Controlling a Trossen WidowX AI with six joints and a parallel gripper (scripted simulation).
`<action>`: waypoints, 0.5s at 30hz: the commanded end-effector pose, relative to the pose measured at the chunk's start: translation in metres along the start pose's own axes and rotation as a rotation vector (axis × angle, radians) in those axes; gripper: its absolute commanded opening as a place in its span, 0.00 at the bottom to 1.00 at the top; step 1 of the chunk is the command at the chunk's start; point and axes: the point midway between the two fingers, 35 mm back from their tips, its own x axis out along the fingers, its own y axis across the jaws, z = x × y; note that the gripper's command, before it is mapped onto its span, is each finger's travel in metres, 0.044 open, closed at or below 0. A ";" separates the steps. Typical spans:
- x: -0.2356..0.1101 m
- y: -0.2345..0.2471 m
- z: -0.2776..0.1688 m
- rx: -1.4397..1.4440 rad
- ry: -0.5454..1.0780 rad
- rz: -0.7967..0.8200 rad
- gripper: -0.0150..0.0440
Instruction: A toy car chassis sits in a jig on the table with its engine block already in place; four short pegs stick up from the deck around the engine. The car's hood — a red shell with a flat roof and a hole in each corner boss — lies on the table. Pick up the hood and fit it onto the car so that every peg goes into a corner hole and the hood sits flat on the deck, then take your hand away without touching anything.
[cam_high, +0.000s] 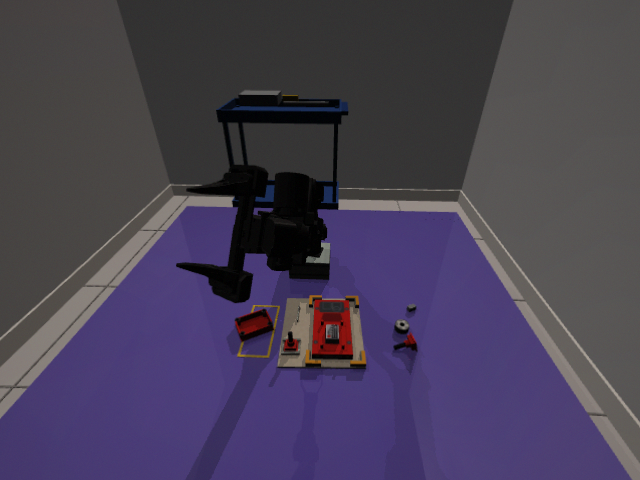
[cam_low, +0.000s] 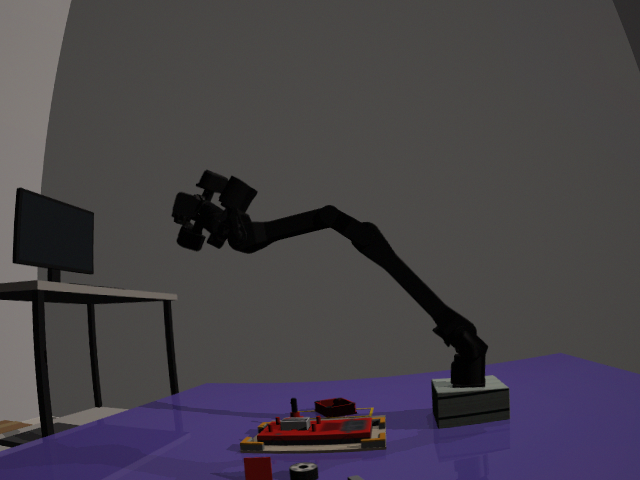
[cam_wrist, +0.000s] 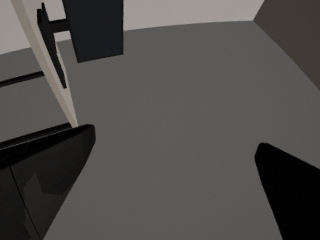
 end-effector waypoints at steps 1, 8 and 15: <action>0.000 0.000 0.000 0.000 0.000 0.000 0.96; -0.019 0.042 -0.018 0.179 0.031 0.139 1.00; -0.067 0.103 -0.059 0.447 0.156 0.330 1.00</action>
